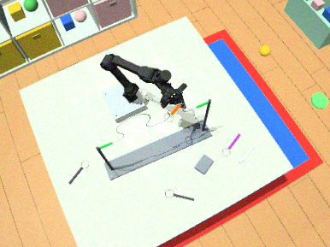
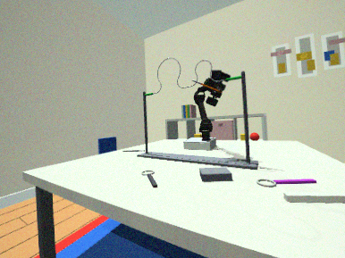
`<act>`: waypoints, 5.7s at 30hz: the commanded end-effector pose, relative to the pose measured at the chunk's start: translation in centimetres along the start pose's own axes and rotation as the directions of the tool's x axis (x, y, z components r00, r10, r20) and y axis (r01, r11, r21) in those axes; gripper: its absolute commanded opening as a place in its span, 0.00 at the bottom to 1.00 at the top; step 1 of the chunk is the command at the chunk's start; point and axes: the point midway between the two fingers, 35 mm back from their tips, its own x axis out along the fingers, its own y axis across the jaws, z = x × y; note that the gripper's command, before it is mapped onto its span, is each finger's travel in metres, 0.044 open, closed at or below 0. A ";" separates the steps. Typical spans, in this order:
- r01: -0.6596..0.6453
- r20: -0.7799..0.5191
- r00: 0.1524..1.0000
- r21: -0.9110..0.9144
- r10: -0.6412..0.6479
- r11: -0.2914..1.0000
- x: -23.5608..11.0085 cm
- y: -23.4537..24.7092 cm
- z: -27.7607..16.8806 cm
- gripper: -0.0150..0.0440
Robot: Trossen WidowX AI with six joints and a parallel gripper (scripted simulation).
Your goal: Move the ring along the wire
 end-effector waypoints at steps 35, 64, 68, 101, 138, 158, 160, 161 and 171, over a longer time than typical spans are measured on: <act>-0.268 0.014 0.953 0.505 0.303 0.820 -2.5 8.8 2.5 0.00; -0.306 0.035 0.934 0.590 0.355 0.747 -3.6 10.6 4.1 0.00; -0.303 0.033 0.936 0.581 0.350 0.755 -3.7 10.6 4.2 0.00; -0.082 -0.011 0.996 0.135 0.084 0.987 -2.7 7.9 3.2 0.00; 0.330 0.169 0.944 -0.542 -0.284 0.773 -2.7 2.5 4.4 0.00; 0.501 0.354 0.853 -0.761 -0.383 0.413 -3.6 0.4 6.5 0.00; 0.514 0.374 0.842 -0.774 -0.388 0.371 -3.7 0.3 6.7 0.00; 0.520 0.384 0.837 -0.779 -0.390 0.349 -3.8 0.2 6.8 0.00; 0.566 0.478 0.785 -0.812 -0.394 0.143 -4.4 -0.2 8.1 0.00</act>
